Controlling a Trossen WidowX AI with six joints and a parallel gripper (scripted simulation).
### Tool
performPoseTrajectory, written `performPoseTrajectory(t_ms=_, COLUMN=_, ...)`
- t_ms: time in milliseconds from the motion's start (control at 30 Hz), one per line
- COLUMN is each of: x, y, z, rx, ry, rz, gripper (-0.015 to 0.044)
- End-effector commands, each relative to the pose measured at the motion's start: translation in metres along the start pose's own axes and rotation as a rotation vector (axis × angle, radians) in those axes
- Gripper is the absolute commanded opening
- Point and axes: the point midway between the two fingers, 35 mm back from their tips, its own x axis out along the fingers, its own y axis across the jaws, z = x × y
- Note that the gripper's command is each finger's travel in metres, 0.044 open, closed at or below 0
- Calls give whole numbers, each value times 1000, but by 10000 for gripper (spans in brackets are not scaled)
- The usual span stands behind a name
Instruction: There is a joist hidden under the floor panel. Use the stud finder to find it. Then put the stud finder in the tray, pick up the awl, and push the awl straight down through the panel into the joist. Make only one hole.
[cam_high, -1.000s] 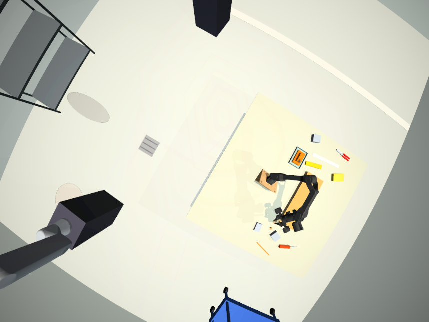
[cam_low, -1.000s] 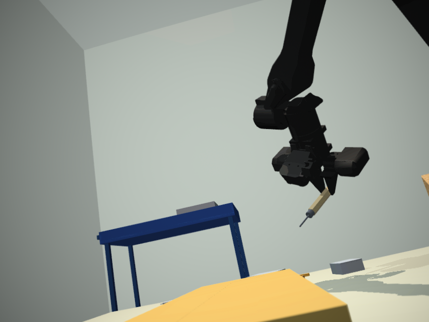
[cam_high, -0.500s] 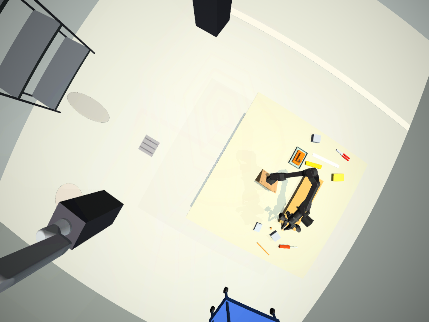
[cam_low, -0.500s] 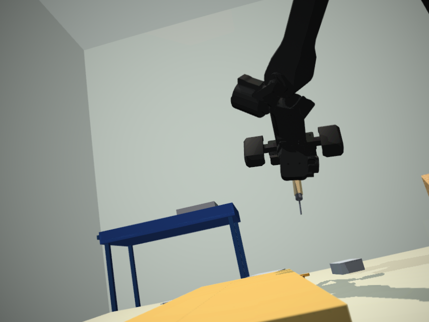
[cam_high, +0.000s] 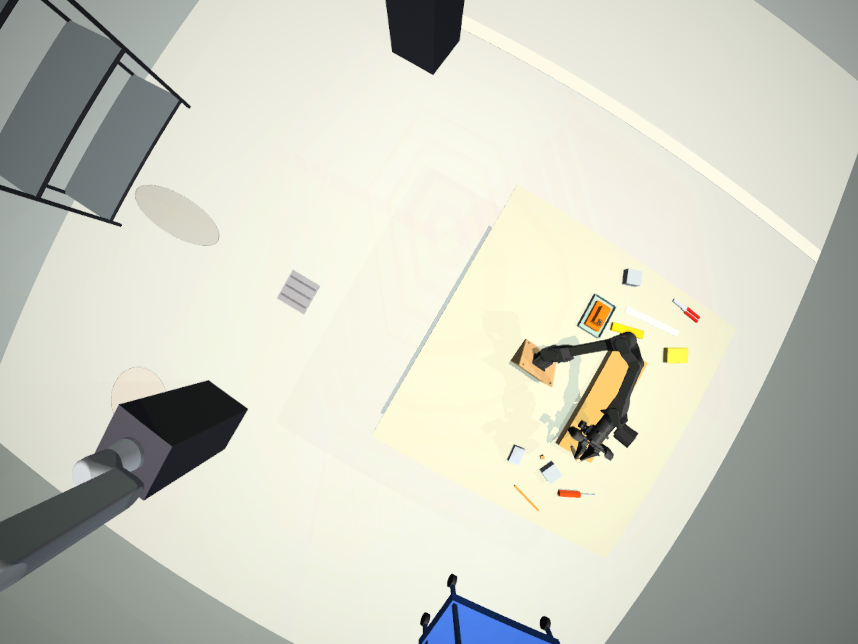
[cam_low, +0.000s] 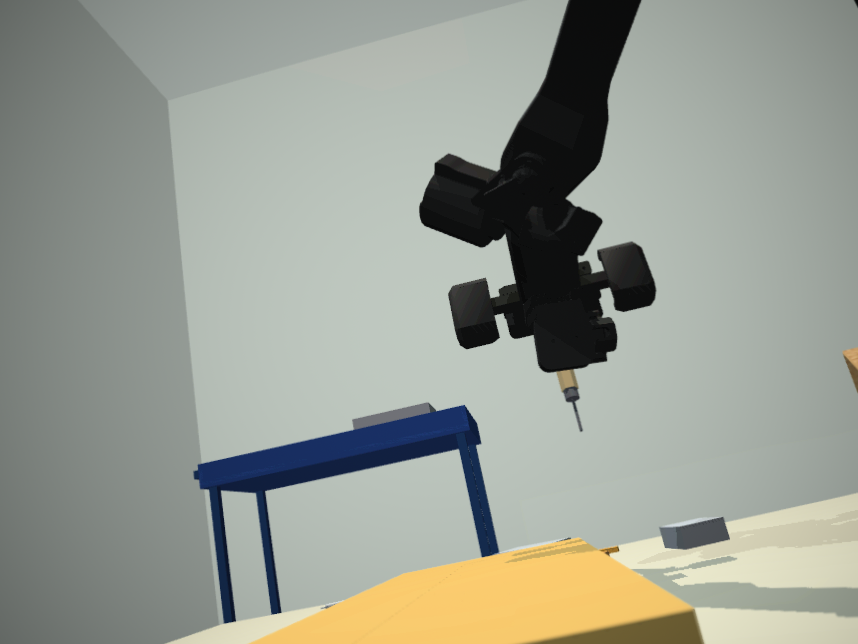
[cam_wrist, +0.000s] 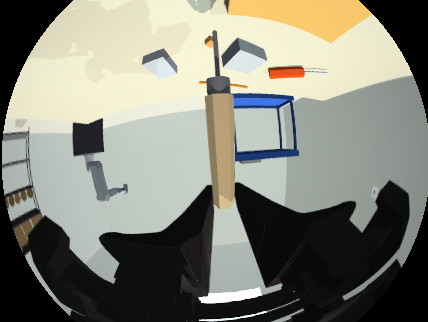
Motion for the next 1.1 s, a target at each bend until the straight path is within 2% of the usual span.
performPoseTrajectory(t_ms=0, x=-11, y=-18, z=2, rx=7, ry=32, rz=-1, gripper=0)
performPoseTrajectory(t_ms=867, x=-112, y=-105, z=68, rx=-4, ry=254, rz=-27, gripper=0)
performPoseTrajectory(t_ms=1067, x=-115, y=-106, z=70, rx=-4, ry=261, rz=-31, gripper=0)
